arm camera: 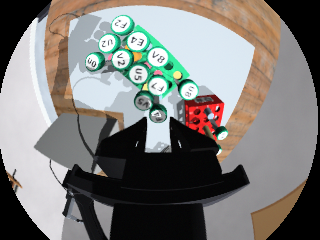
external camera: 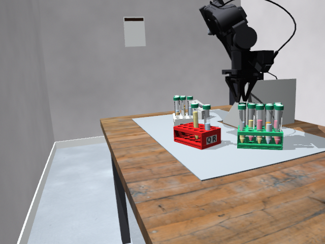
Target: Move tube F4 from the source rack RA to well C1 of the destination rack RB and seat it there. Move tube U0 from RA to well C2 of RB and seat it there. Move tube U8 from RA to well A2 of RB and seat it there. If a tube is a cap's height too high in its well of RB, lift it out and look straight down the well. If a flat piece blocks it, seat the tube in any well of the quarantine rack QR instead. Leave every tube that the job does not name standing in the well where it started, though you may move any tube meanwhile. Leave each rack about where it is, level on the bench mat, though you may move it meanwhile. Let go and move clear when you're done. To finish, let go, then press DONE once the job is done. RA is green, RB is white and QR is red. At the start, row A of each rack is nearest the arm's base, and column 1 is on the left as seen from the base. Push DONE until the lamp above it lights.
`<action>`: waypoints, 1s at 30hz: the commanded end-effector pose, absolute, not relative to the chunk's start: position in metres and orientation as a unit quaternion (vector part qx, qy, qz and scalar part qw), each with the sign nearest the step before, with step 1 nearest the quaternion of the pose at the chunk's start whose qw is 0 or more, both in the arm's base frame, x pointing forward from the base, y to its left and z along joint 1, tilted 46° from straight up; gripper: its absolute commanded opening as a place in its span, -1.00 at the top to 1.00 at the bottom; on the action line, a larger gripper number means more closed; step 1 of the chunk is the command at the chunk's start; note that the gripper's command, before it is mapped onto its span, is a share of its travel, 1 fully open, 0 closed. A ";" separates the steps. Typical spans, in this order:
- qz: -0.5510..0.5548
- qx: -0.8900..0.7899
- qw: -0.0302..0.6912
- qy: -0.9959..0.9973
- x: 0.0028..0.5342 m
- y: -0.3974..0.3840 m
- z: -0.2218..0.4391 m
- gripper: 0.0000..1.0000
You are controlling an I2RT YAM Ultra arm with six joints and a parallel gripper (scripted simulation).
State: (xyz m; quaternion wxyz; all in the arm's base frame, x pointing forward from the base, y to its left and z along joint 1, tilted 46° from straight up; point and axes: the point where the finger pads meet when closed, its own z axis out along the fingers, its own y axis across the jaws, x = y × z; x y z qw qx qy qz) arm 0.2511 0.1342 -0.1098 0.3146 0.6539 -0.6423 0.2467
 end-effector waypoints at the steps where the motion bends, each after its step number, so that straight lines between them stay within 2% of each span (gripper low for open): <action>1: 0.248 0.659 0.297 -0.645 0.256 0.137 -0.106 0.40; 3: 0.249 0.662 0.281 -0.649 0.262 0.148 -0.105 0.40; 30: 0.249 0.659 0.290 -0.647 0.258 0.134 -0.110 0.40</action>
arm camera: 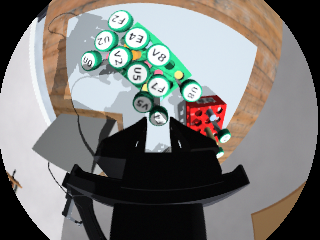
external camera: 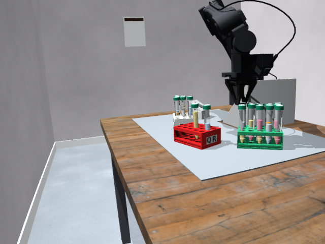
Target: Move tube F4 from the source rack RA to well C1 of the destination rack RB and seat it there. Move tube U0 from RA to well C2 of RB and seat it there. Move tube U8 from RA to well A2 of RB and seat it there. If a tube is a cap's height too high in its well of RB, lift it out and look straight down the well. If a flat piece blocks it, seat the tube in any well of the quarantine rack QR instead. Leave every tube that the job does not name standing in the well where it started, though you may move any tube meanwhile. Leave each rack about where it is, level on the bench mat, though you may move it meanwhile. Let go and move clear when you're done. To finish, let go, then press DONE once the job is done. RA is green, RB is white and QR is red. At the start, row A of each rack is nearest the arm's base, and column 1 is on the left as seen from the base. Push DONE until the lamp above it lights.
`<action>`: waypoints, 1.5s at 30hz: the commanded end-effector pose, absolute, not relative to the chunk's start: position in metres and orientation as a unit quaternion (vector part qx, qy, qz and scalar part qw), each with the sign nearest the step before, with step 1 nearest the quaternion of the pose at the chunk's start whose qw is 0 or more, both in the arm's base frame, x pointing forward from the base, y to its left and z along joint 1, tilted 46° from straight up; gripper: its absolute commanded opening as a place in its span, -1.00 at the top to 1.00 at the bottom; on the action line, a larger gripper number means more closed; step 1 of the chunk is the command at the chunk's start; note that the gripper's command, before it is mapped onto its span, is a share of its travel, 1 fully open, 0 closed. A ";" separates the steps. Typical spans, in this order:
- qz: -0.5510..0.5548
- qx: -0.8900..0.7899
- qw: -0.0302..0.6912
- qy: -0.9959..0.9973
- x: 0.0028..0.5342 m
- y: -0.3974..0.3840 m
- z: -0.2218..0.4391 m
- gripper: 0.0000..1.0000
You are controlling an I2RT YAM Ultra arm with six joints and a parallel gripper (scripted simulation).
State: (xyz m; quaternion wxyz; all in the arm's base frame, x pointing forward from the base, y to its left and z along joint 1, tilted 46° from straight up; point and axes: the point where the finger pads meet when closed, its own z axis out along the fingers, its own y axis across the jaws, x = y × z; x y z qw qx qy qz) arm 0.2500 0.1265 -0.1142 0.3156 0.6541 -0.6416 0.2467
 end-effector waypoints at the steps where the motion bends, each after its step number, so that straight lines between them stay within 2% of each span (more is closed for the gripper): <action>1: 0.248 0.659 0.294 -0.647 0.257 0.131 -0.111 0.40; 10: 0.248 0.662 0.284 -0.648 0.258 0.138 -0.112 0.40; 11: 0.248 0.662 0.284 -0.648 0.259 0.139 -0.112 1.00; 45: 0.246 0.658 0.286 -0.651 0.259 0.145 -0.104 1.00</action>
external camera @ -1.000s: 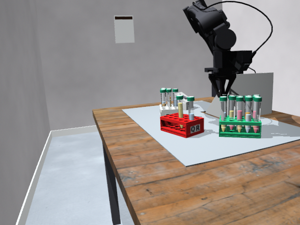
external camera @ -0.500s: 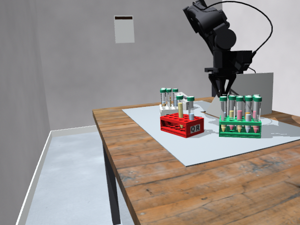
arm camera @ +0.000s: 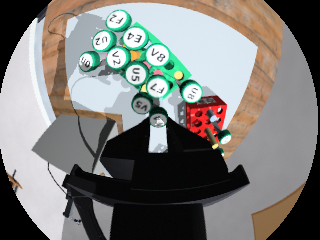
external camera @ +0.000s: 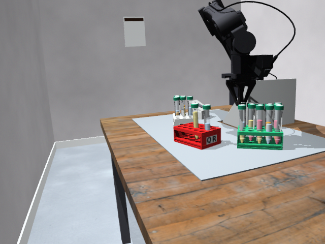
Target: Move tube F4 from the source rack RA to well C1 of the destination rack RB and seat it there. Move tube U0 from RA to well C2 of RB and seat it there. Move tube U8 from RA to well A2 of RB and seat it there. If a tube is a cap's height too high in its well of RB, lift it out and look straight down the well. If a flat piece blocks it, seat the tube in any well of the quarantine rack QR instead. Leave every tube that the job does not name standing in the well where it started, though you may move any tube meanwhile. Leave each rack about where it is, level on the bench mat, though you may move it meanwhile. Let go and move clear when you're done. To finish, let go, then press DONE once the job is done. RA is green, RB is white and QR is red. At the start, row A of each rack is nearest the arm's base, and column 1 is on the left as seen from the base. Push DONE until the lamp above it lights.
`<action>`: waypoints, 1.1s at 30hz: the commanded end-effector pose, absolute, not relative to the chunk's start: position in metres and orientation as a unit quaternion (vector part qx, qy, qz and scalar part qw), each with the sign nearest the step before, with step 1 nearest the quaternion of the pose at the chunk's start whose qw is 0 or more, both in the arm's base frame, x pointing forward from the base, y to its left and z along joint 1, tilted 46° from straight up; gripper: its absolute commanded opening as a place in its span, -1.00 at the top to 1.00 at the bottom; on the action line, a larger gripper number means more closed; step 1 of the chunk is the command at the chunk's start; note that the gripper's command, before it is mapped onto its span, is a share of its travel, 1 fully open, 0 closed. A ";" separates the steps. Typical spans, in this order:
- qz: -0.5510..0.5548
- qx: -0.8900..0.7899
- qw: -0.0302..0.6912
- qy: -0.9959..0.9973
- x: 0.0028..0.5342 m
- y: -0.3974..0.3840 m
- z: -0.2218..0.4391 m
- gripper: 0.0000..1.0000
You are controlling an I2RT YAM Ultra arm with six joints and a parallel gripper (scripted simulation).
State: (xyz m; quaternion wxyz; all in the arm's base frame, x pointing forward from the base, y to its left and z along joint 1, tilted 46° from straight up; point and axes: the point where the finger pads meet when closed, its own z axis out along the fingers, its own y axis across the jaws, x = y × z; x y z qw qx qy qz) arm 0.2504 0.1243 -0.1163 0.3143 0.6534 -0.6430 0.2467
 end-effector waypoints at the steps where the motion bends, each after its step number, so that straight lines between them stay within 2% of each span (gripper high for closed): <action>1: 0.246 0.658 0.286 -0.651 0.259 0.146 -0.103 1.00; 33: 0.245 0.658 0.286 -0.651 0.257 0.166 -0.084 1.00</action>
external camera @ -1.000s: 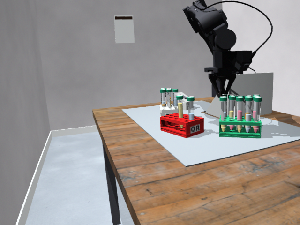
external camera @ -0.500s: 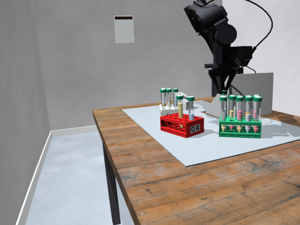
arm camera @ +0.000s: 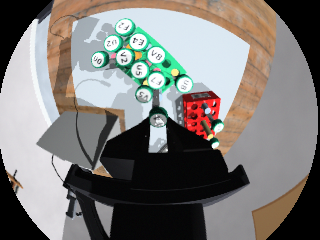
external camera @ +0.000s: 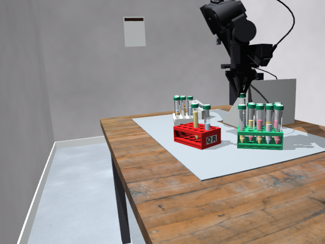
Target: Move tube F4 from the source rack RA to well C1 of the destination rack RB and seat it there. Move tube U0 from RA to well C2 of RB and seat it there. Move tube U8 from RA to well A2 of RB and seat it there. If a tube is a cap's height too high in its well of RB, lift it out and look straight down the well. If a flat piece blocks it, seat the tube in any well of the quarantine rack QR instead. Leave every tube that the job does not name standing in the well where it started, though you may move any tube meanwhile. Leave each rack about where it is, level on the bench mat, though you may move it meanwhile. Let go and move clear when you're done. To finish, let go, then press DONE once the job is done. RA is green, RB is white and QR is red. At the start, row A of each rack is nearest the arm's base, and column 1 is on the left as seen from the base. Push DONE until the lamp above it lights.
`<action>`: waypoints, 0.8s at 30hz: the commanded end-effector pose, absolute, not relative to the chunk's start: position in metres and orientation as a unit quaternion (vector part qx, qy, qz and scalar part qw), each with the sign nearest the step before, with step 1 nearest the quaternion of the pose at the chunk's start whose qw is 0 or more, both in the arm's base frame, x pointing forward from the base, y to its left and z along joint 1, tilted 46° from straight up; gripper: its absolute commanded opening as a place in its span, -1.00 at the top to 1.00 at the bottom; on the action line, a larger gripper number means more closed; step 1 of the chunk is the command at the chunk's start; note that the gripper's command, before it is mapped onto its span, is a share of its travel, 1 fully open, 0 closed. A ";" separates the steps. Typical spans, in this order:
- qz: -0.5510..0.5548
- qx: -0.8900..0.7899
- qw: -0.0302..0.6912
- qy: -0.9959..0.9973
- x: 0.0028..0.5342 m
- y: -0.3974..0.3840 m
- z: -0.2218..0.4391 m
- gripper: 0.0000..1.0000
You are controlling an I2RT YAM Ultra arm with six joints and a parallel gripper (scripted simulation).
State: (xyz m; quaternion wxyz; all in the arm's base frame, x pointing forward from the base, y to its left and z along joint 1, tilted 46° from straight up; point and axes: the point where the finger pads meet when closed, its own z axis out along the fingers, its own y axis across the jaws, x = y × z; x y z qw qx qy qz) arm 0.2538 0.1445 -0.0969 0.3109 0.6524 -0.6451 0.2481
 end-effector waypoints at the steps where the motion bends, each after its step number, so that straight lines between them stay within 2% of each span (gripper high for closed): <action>1: 0.245 0.658 0.286 -0.651 0.257 0.167 -0.083 1.00; 24: 0.245 0.658 0.287 -0.651 0.257 0.181 -0.067 1.00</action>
